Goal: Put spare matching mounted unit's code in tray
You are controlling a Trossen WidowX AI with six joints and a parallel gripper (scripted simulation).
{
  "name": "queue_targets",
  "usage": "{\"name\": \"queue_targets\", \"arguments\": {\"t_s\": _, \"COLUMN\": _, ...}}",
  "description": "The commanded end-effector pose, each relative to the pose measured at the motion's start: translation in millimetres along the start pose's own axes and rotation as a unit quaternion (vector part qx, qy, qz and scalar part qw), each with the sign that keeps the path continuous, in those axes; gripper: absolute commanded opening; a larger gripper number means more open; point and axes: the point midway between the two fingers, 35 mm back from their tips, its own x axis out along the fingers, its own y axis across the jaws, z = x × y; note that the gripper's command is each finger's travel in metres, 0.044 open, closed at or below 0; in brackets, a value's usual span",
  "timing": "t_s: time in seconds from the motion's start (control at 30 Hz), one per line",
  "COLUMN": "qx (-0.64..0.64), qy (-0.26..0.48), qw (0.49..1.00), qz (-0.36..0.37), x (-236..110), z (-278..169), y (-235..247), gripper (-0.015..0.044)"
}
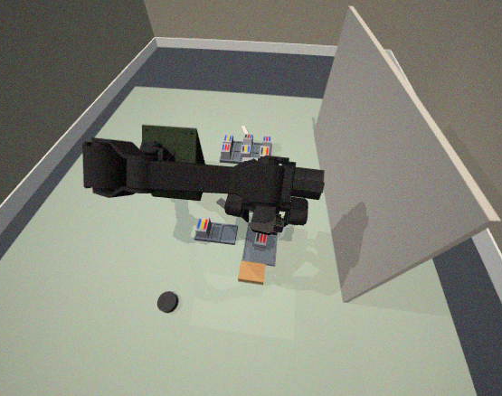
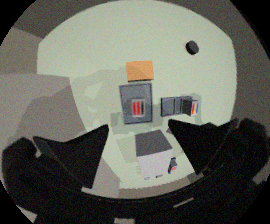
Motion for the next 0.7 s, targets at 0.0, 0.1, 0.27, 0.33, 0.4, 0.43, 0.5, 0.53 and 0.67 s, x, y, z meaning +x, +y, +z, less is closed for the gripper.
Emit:
{"name": "queue_targets", "arguments": {"t_s": 0.0, "qx": 0.005, "qy": -0.004, "qw": 1.0, "qz": -0.008, "x": -5.5, "z": 4.7, "y": -4.8, "gripper": 0.044}}
{"name": "queue_targets", "arguments": {"t_s": 0.1, "qx": 0.003, "qy": -0.001, "qw": 1.0, "qz": 0.001, "x": -6.0, "z": 3.0, "y": -1.2, "gripper": 0.044}}
{"name": "queue_targets", "arguments": {"t_s": 0.27, "qx": 0.003, "qy": -0.001, "qw": 1.0, "qz": 0.001, "x": -6.0, "z": 3.0, "y": -1.2, "gripper": 0.044}}
{"name": "queue_targets", "arguments": {"t_s": 0.33, "qx": 0.003, "qy": -0.001, "qw": 1.0, "qz": 0.001, "x": -6.0, "z": 3.0, "y": -1.2, "gripper": 0.044}}
{"name": "queue_targets", "arguments": {"t_s": 0.4, "qx": 0.003, "qy": -0.001, "qw": 1.0, "qz": 0.001, "x": -6.0, "z": 3.0, "y": -1.2, "gripper": 0.044}}
{"name": "queue_targets", "arguments": {"t_s": 0.43, "qx": 0.003, "qy": -0.001, "qw": 1.0, "qz": 0.001, "x": -6.0, "z": 3.0, "y": -1.2, "gripper": 0.044}}
{"name": "queue_targets", "arguments": {"t_s": 0.5, "qx": 0.003, "qy": -0.001, "qw": 1.0, "qz": 0.001, "x": -6.0, "z": 3.0, "y": -1.2, "gripper": 0.044}}
{"name": "queue_targets", "arguments": {"t_s": 0.53, "qx": 0.003, "qy": -0.001, "qw": 1.0, "qz": 0.001, "x": -6.0, "z": 3.0, "y": -1.2, "gripper": 0.044}}
{"name": "queue_targets", "arguments": {"t_s": 0.67, "qx": 0.003, "qy": -0.001, "qw": 1.0, "qz": 0.001, "x": -6.0, "z": 3.0, "y": -1.2, "gripper": 0.044}}
